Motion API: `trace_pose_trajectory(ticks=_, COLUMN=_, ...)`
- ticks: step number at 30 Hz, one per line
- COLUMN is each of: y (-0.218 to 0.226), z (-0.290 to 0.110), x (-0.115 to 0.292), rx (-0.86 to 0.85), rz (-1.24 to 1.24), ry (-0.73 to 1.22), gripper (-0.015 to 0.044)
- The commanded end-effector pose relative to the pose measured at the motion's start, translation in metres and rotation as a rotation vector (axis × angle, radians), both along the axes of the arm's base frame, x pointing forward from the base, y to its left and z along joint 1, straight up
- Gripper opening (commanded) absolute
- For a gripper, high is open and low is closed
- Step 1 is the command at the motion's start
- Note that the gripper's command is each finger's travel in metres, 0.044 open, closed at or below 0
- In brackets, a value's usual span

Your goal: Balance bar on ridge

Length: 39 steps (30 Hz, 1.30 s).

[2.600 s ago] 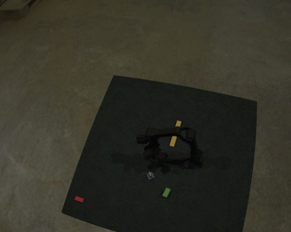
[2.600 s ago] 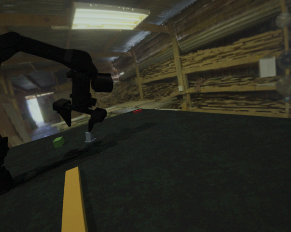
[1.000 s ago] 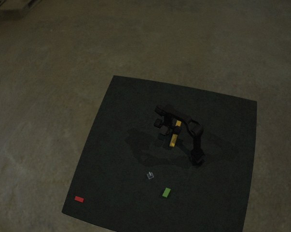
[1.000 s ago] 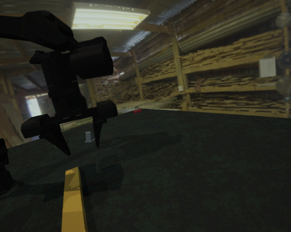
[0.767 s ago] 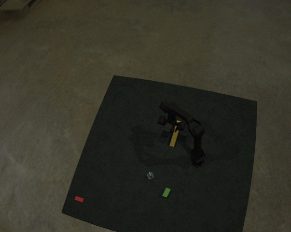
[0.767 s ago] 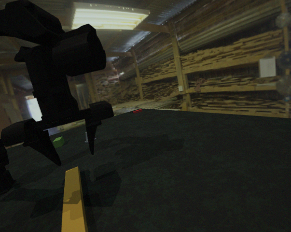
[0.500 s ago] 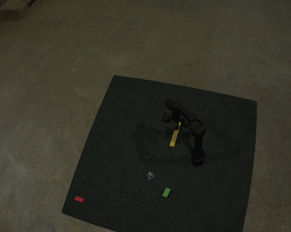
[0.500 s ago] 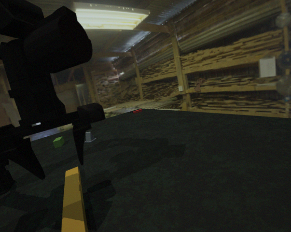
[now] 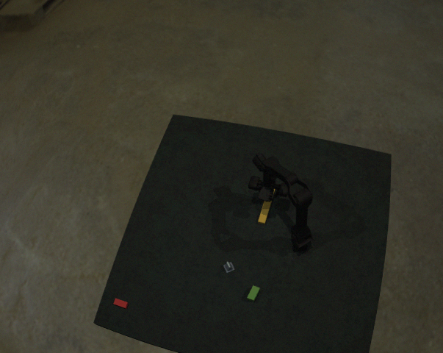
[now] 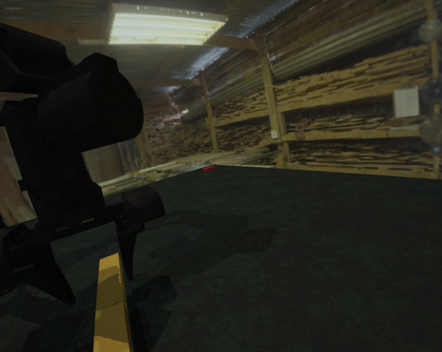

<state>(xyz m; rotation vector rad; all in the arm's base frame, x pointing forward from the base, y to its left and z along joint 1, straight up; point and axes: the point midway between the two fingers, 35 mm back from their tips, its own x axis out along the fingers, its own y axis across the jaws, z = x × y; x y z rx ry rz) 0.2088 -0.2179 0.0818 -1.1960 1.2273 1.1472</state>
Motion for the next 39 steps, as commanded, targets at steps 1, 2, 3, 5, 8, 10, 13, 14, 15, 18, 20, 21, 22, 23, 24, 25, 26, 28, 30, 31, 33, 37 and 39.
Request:
trace_pose_trajectory(ticks=1, y=-0.001, z=-0.007, x=-0.001, rx=-0.005, rz=0.006, ry=0.002, gripper=0.0315)
trace_pose_trajectory(ticks=2, y=-0.001, z=-0.007, x=-0.001, rx=-0.005, rz=0.006, ry=0.002, gripper=0.0315)
trace_pose_trajectory(ticks=3, y=-0.001, z=-0.008, x=-0.001, rx=-0.005, rz=0.006, ry=0.002, gripper=0.0315)
trace_pose_trajectory(ticks=5, y=-0.001, z=-0.009, x=-0.001, rx=-0.005, rz=0.006, ry=0.002, gripper=0.0315)
trace_pose_trajectory(ticks=8, y=-0.001, z=-0.013, x=0.000, rx=-0.005, rz=0.006, ry=0.002, gripper=0.0315)
trace_pose_trajectory(ticks=10, y=-0.001, z=-0.016, x=0.000, rx=-0.005, rz=0.006, ry=0.002, gripper=0.0315)
trace_pose_trajectory(ticks=13, y=-0.001, z=-0.021, x=0.000, rx=-0.005, rz=0.006, ry=0.002, gripper=0.0315)
trace_pose_trajectory(ticks=14, y=-0.001, z=-0.022, x=0.000, rx=-0.005, rz=0.006, ry=0.002, gripper=0.0315)
trace_pose_trajectory(ticks=15, y=-0.001, z=-0.024, x=0.000, rx=-0.005, rz=0.006, ry=0.002, gripper=0.0315)
trace_pose_trajectory(ticks=18, y=-0.001, z=-0.029, x=0.000, rx=-0.005, rz=0.006, ry=0.002, gripper=0.0315)
trace_pose_trajectory(ticks=20, y=-0.001, z=-0.032, x=0.000, rx=-0.005, rz=0.006, ry=0.002, gripper=0.0315)
trace_pose_trajectory(ticks=21, y=-0.001, z=-0.033, x=0.000, rx=-0.005, rz=0.006, ry=0.002, gripper=0.0315)
trace_pose_trajectory(ticks=22, y=-0.001, z=-0.033, x=0.000, rx=-0.005, rz=0.006, ry=0.002, gripper=0.0315)
trace_pose_trajectory(ticks=23, y=-0.001, z=-0.033, x=0.000, rx=-0.005, rz=0.006, ry=0.002, gripper=0.0315)
trace_pose_trajectory(ticks=24, y=-0.001, z=-0.033, x=0.000, rx=-0.005, rz=0.006, ry=0.002, gripper=0.0315)
trace_pose_trajectory(ticks=25, y=-0.001, z=-0.033, x=0.000, rx=-0.005, rz=0.006, ry=0.002, gripper=0.0315)
trace_pose_trajectory(ticks=26, y=-0.001, z=-0.033, x=0.000, rx=-0.005, rz=0.006, ry=0.002, gripper=0.0315)
trace_pose_trajectory(ticks=28, y=-0.001, z=-0.033, x=0.000, rx=-0.005, rz=0.006, ry=0.002, gripper=0.0315)
trace_pose_trajectory(ticks=30, y=-0.001, z=-0.033, x=0.000, rx=-0.005, rz=0.006, ry=0.002, gripper=0.0315)
trace_pose_trajectory(ticks=31, y=-0.001, z=-0.033, x=0.000, rx=-0.005, rz=0.006, ry=0.002, gripper=0.0315)
trace_pose_trajectory(ticks=33, y=-0.001, z=-0.033, x=0.000, rx=-0.005, rz=0.006, ry=0.002, gripper=0.0315)
trace_pose_trajectory(ticks=37, y=-0.001, z=-0.033, x=0.000, rx=-0.005, rz=0.006, ry=0.002, gripper=0.0315)
trace_pose_trajectory(ticks=39, y=-0.001, z=-0.033, x=0.000, rx=-0.001, rz=0.000, ry=-0.001, gripper=0.0262)
